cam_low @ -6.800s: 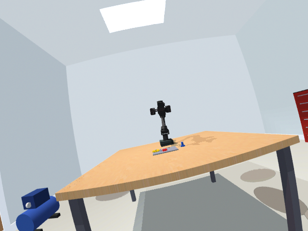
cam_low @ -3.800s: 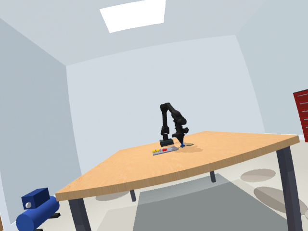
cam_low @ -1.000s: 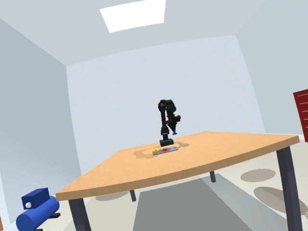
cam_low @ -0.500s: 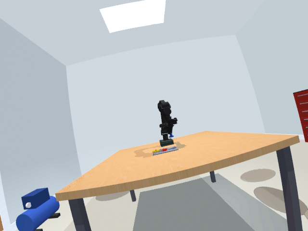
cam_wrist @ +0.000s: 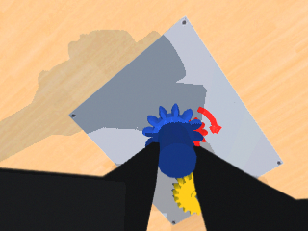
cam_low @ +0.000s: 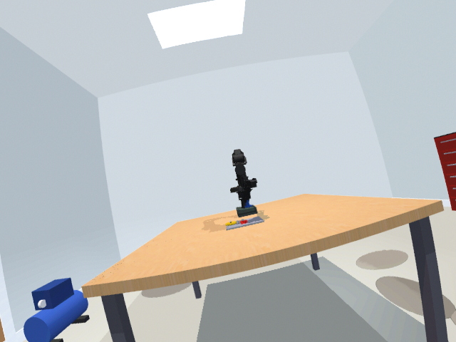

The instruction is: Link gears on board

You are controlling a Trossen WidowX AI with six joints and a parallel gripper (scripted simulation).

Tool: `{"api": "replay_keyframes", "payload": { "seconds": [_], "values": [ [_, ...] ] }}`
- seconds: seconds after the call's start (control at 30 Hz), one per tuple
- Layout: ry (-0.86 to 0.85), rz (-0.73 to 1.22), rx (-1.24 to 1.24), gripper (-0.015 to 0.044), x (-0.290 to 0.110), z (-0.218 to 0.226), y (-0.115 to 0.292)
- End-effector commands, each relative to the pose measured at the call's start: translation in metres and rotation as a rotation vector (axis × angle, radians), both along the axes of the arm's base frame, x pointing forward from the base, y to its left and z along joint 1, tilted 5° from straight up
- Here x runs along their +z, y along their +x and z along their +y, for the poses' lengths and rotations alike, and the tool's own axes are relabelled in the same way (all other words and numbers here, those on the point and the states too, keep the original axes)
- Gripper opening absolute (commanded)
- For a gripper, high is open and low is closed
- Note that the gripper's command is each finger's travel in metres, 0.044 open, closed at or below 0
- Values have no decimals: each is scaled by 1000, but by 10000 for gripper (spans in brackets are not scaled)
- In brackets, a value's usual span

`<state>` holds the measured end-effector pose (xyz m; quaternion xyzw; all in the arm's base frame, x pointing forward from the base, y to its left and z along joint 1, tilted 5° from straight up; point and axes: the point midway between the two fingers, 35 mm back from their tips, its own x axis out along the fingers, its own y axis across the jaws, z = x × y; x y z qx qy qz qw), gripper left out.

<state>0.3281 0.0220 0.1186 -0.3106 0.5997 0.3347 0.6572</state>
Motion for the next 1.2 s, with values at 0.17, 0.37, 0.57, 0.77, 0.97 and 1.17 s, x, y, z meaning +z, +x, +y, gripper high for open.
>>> {"api": "replay_keyframes", "payload": {
  "seconds": [0.17,0.37,0.57,0.77,0.97,1.17],
  "values": [
    [2,1,8,0,-12,-22,3],
    [1,0,12,0,-18,-36,4],
    [0,-1,16,0,-25,-50,5],
    [-1,-2,20,0,-32,-64,4],
    [-2,-3,24,0,-37,-77,3],
    [-2,-3,24,0,-35,-78,3]
  ]
}}
